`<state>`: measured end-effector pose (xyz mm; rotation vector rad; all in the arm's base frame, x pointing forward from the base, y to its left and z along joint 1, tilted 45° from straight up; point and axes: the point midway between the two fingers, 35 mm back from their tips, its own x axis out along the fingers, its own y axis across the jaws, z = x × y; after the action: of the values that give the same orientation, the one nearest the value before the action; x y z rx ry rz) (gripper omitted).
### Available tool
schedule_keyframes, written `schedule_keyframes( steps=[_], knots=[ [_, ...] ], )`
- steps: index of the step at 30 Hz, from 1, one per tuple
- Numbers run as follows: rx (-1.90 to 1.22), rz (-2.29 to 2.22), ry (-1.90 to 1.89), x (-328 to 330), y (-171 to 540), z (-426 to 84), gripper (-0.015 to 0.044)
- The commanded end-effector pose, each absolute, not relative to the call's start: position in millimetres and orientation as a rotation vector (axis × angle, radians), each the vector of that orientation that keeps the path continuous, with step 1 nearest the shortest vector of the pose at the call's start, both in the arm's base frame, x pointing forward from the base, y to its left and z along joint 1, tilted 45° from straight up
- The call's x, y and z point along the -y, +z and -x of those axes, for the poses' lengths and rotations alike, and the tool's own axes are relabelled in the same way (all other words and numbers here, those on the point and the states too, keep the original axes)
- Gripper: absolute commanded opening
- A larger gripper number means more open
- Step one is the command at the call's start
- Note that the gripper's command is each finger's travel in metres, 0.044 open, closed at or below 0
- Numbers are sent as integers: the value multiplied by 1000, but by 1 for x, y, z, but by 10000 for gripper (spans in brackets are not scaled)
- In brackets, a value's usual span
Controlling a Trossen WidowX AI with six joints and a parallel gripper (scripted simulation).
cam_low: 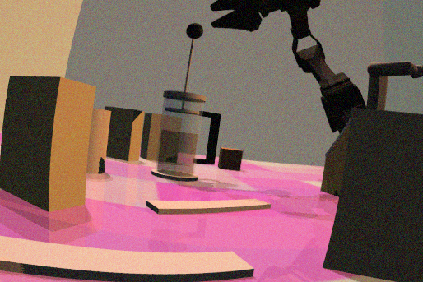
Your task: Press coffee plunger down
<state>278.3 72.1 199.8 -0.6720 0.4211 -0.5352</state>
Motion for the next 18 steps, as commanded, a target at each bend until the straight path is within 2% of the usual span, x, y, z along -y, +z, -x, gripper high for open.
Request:
schedule_keyframes(
  steps=[1,18],
  knots=[
    [-416,670,-530,-65,193,-276,440],
    [-426,664,-528,-53,187,-295,440]
  ],
)
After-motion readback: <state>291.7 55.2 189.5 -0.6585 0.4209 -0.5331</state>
